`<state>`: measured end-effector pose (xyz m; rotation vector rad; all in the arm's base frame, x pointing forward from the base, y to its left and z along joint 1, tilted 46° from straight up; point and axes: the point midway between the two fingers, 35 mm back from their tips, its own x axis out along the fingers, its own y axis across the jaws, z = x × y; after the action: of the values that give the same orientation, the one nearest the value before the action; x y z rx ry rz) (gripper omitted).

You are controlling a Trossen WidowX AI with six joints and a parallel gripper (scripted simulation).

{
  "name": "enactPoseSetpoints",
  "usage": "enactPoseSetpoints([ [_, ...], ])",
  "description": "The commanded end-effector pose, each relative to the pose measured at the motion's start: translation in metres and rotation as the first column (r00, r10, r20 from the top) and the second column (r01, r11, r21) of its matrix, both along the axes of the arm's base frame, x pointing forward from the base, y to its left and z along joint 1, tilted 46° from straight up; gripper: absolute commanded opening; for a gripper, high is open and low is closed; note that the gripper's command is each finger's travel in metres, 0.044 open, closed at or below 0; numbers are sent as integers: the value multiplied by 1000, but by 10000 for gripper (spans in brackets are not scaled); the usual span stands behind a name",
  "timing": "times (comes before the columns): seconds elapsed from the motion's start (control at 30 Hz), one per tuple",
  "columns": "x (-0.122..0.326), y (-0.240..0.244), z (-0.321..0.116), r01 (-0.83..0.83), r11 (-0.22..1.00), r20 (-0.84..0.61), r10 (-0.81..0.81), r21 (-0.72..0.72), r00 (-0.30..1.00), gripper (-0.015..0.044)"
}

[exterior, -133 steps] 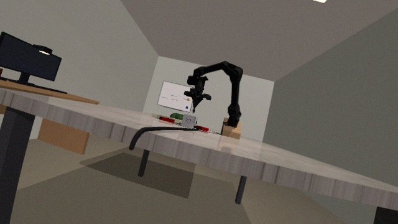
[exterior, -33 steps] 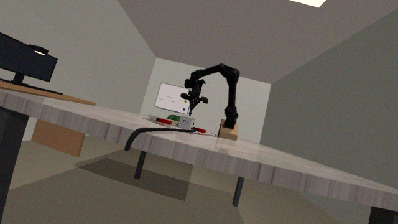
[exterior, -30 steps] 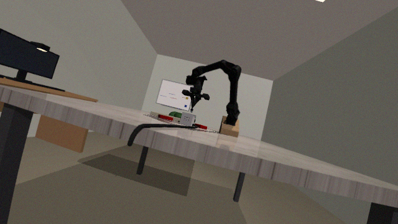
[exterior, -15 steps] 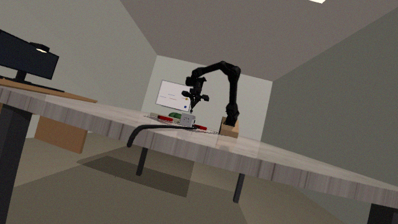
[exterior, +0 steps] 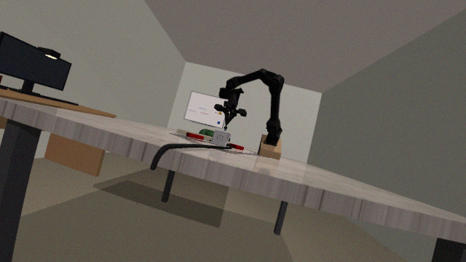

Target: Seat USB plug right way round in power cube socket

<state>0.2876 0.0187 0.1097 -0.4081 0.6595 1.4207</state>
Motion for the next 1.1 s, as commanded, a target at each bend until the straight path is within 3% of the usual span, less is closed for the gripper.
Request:
enactPoseSetpoints([
  [0.0,0,1,0,-3,1000,4,3,5,1000,0],
  [1.07,0,4,-3,-3,1000,4,3,5,1000,0],
])
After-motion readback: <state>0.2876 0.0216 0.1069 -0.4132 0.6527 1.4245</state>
